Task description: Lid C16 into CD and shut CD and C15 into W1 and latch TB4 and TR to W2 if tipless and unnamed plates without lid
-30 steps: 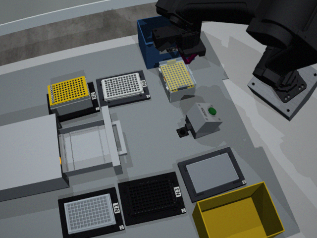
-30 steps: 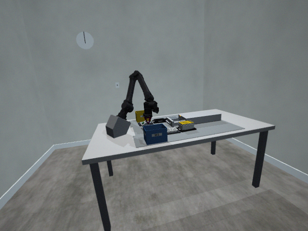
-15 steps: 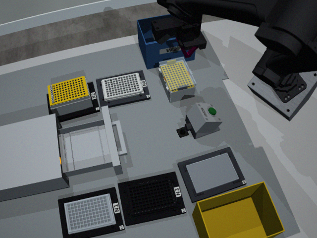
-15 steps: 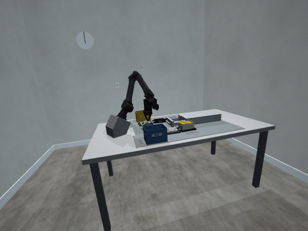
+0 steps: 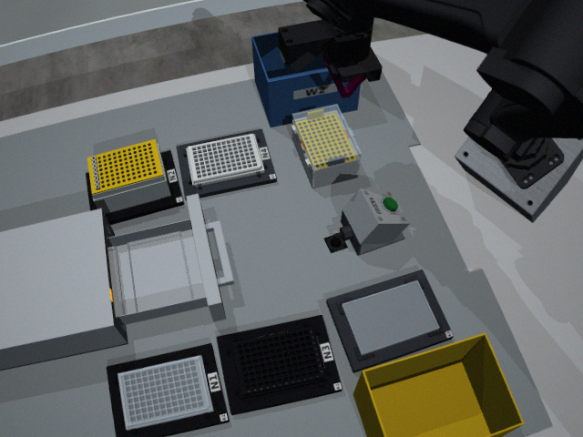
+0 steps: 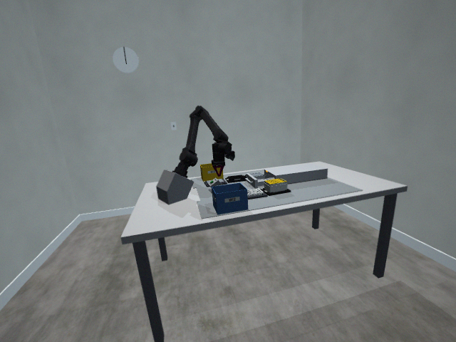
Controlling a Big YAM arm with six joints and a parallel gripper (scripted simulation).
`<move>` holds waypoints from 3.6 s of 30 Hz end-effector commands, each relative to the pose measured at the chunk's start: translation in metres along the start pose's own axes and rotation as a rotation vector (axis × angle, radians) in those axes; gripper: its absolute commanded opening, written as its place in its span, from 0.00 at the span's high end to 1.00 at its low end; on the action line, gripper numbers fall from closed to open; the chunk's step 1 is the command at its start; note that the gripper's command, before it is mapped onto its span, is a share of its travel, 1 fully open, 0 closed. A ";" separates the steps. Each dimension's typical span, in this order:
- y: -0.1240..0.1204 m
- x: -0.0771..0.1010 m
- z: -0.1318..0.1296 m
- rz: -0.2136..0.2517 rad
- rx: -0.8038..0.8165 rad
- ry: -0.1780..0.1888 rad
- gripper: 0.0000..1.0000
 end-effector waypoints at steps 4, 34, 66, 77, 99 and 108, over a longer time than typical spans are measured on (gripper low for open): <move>0.009 0.009 -0.006 -0.013 0.024 -0.019 1.00; 0.107 0.008 0.045 -0.029 0.871 -0.052 0.70; 0.209 -0.010 0.108 -0.026 1.560 -0.033 0.70; 0.239 -0.013 0.128 -0.027 1.556 -0.026 0.70; 0.261 -0.027 0.147 -0.001 1.526 0.010 0.70; 0.261 -0.027 0.147 -0.001 1.532 0.010 0.70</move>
Point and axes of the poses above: the point where the finger pads meet when closed, its own x axis back along the fingers, its own z axis across the jaws, y = z × x, the point moved 6 cm from there along x, back along the fingers, and after that the axes turned 3 degrees about x, right-handed, at the moved point
